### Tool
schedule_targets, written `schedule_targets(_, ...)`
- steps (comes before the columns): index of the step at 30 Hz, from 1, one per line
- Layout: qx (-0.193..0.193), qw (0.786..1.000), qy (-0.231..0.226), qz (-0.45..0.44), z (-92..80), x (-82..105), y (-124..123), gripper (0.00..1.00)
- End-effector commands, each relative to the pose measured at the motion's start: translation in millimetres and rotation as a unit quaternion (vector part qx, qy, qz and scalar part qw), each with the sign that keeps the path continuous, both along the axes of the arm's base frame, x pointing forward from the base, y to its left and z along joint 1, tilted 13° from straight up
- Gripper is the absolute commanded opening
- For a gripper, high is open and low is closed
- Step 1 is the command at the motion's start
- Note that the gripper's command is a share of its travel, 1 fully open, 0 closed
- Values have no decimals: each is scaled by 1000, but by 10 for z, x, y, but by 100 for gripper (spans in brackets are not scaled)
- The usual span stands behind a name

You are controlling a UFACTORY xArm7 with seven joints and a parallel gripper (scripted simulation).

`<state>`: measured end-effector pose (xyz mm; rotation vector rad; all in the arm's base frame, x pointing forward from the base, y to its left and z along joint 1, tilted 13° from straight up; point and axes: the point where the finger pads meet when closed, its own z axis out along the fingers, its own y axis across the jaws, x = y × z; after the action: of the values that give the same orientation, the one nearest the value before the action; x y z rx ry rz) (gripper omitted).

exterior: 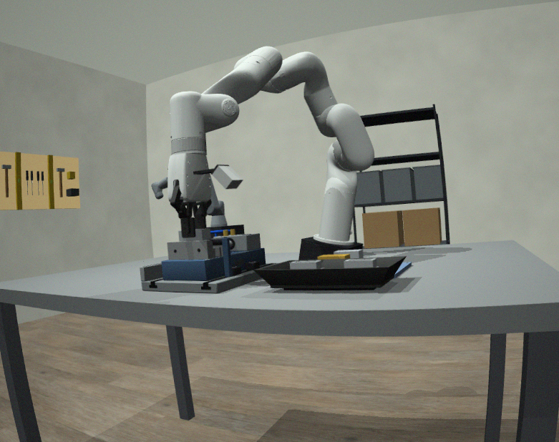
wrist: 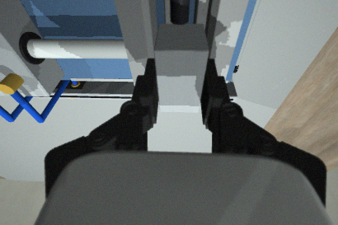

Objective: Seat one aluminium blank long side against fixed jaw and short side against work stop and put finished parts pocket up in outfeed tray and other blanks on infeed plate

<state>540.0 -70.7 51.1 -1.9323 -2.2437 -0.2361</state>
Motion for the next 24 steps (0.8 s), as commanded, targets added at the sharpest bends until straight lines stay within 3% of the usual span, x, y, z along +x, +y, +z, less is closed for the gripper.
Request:
schedule_targets(1,-1,1000,-2,-1,21,17,-5,0)
schedule_targets(24,-1,1000,-2,-1,30,27,38,0)
